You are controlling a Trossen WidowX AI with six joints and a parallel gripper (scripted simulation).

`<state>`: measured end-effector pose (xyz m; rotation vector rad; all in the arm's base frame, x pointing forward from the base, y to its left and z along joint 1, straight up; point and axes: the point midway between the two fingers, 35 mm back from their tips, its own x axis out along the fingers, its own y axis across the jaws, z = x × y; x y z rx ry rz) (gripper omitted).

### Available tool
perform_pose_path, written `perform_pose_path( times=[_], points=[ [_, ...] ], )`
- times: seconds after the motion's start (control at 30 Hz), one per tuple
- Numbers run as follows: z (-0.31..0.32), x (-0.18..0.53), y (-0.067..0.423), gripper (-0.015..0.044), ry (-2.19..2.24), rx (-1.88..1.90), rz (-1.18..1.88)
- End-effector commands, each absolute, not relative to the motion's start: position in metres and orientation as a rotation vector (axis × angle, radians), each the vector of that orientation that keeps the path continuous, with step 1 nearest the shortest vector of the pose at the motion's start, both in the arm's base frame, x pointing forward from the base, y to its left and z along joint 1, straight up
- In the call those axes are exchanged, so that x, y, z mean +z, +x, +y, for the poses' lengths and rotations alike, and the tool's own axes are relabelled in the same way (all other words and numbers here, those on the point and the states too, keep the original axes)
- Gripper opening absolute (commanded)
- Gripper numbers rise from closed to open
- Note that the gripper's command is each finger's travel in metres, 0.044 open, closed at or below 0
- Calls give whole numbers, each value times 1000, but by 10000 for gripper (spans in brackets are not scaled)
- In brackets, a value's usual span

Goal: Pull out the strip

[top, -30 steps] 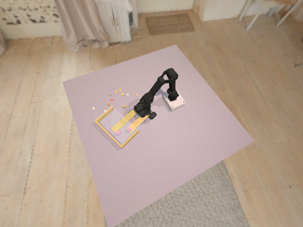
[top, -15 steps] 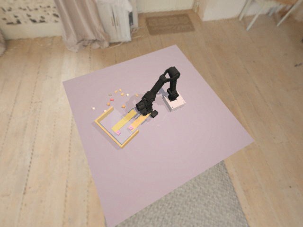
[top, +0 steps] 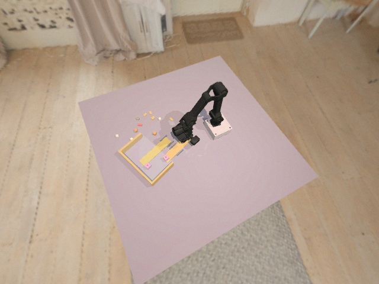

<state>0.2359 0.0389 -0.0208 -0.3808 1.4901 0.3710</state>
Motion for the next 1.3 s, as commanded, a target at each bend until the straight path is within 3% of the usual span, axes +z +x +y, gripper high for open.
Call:
perform_pose_path(
  times=[0.0, 1.27],
  points=[
    [34, -26, 222, 0, -384, 375, 1518],
    [13, -27, 185, 0, -386, 375, 1522]
  ],
)
